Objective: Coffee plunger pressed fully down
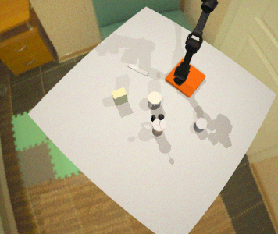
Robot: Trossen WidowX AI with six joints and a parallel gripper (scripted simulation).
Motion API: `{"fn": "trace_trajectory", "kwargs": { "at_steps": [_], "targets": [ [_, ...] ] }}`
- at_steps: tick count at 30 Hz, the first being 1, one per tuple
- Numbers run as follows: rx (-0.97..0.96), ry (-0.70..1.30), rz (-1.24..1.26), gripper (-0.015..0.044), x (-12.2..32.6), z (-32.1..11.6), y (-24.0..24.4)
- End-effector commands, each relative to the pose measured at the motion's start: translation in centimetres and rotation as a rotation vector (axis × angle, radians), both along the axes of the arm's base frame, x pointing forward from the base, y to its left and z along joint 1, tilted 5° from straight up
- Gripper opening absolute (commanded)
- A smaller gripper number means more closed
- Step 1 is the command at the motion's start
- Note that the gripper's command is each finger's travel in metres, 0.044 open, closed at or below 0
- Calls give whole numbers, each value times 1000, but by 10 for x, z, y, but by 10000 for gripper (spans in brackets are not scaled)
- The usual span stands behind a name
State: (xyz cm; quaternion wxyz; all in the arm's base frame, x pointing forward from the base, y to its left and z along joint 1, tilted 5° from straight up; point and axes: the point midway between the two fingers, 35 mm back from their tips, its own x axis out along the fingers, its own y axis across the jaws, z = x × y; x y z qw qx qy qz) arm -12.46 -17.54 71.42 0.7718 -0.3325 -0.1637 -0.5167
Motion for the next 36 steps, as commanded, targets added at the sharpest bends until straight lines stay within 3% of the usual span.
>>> {"fn": "trace_trajectory", "kwargs": {
  "at_steps": [1,8,18,28,36],
  "targets": [
    [-1,-3,7,426,1,0,-1],
    [-22,-80,154,440,27,7,-24],
    [19,-293,464,440,102,10,-72],
    [227,-421,713,440,206,-18,-94],
    [452,-414,870,440,298,-59,-74]
  ]
}}
